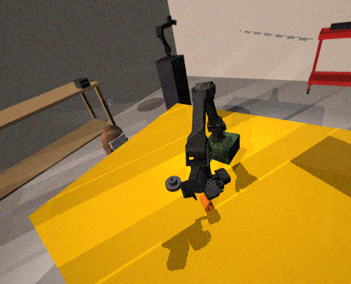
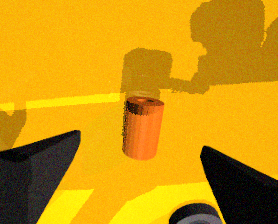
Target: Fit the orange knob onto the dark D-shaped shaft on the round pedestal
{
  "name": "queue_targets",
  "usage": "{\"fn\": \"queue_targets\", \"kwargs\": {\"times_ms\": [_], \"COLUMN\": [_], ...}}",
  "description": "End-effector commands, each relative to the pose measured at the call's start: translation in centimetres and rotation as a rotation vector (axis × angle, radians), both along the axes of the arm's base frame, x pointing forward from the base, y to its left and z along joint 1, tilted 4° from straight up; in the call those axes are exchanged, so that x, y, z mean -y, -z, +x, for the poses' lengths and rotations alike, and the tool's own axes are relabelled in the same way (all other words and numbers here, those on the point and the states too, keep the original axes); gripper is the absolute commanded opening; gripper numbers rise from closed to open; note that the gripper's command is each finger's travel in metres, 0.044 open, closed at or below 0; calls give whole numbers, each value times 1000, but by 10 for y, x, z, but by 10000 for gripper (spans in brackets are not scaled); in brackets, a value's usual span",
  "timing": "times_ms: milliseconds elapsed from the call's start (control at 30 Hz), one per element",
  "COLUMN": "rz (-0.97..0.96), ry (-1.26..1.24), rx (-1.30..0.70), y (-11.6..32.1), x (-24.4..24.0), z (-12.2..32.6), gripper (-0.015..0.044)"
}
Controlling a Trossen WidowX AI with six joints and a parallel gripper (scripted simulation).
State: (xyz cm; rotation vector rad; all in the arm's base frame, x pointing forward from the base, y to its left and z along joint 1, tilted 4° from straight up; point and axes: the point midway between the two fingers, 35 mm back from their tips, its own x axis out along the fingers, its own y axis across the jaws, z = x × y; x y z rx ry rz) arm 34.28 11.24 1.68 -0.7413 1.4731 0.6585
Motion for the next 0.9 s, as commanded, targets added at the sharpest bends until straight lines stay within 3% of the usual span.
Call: {"fn": "queue_targets", "kwargs": {"times_ms": [0,167,867], "rz": [-13,-13,-13], "ry": [-27,-27,-27], "rx": [2,2,2], "y": [2,27,52], "x": [-1,0,2], "z": [2,2,4], "gripper": [440,440,440]}}
